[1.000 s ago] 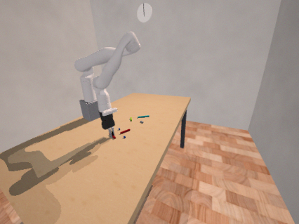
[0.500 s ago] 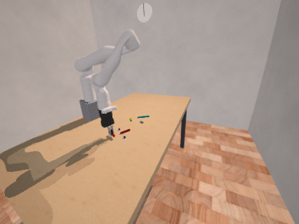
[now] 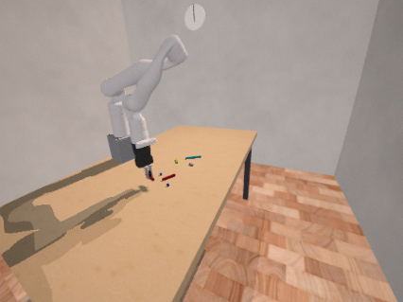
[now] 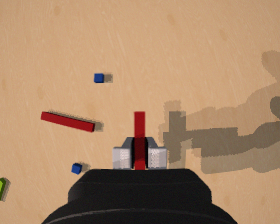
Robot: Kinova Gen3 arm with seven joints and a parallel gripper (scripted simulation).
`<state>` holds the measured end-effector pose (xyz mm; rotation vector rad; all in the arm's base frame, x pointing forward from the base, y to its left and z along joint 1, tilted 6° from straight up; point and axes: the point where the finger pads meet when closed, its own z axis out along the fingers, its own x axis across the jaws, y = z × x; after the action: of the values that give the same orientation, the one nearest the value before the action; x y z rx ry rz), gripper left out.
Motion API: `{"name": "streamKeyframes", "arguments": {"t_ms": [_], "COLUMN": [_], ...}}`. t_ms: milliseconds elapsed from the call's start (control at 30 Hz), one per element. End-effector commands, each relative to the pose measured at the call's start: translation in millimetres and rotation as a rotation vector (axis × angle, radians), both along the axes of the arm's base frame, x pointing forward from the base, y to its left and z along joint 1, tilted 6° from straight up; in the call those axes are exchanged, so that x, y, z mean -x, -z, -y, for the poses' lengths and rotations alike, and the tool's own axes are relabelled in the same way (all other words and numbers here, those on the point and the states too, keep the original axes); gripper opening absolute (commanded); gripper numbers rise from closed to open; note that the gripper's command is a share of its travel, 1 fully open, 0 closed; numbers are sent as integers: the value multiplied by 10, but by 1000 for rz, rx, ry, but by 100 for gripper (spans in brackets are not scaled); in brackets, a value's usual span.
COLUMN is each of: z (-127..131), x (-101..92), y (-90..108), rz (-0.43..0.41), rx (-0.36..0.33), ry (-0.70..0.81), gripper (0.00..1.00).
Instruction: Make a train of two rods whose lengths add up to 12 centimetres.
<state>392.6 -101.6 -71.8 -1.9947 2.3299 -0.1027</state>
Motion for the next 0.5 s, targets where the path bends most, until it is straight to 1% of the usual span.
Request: {"name": "streamKeyframes", "arguments": {"t_ms": [0, 433, 467], "z": [-14, -15, -15], "x": [-21, 18, 18], "y": [-61, -425, -425], "rz": [7, 7, 7], "rx": [-2, -2, -2], "ry": [-1, -1, -1], "gripper": [24, 24, 24]}}
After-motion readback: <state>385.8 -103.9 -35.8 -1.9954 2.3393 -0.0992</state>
